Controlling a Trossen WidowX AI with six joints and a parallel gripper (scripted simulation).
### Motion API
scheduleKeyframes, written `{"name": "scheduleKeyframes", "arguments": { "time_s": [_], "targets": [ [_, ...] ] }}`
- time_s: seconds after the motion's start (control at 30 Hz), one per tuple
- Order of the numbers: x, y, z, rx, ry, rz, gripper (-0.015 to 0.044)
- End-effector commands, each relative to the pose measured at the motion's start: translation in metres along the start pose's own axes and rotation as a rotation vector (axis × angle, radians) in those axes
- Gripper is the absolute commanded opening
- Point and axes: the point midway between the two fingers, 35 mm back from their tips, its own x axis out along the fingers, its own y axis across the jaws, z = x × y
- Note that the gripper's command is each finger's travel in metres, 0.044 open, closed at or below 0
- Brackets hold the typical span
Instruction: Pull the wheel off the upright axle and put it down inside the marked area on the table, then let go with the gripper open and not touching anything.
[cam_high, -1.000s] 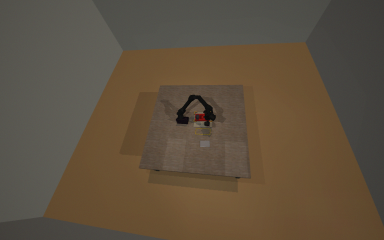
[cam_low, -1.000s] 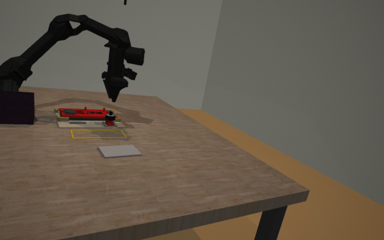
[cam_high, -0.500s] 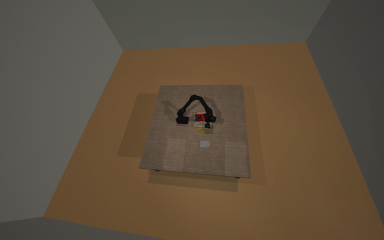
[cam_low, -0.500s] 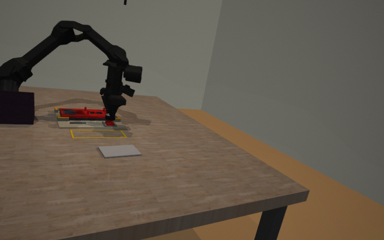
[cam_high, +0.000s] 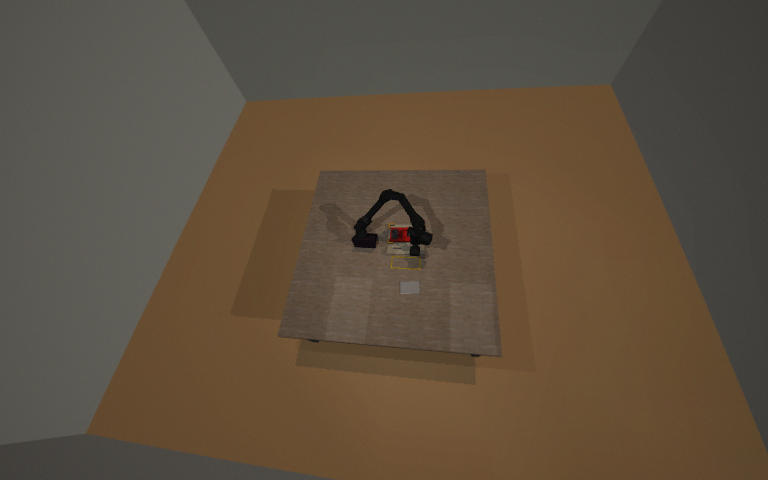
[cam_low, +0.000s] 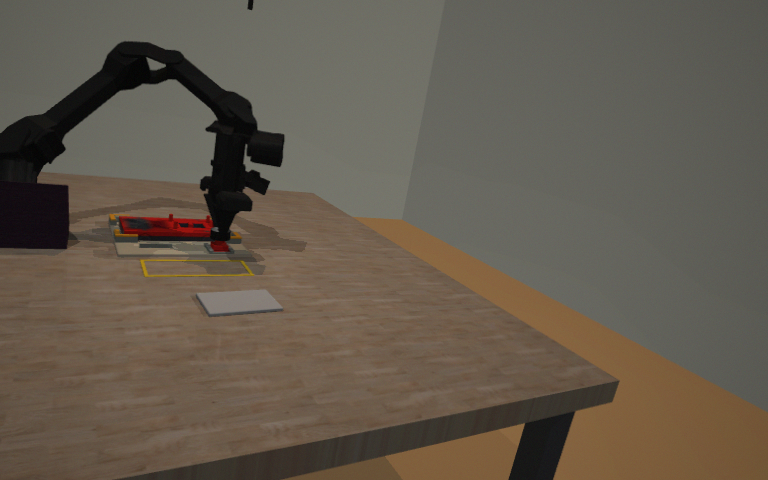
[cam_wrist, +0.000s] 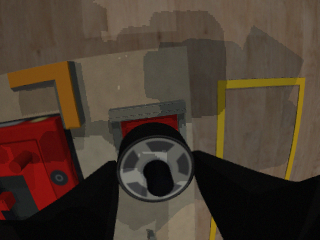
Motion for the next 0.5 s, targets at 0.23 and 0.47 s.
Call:
{"name": "scheduleKeyframes", "arguments": {
  "time_s": [0.23,0.47],
  "targets": [
    [-0.0023,0.0006,0.0000,-0.002,0.001,0.000,0.0000],
    [-0.0046,0.0005,0.0001,-0.001,0.001,0.000,0.0000]
  ]
}}
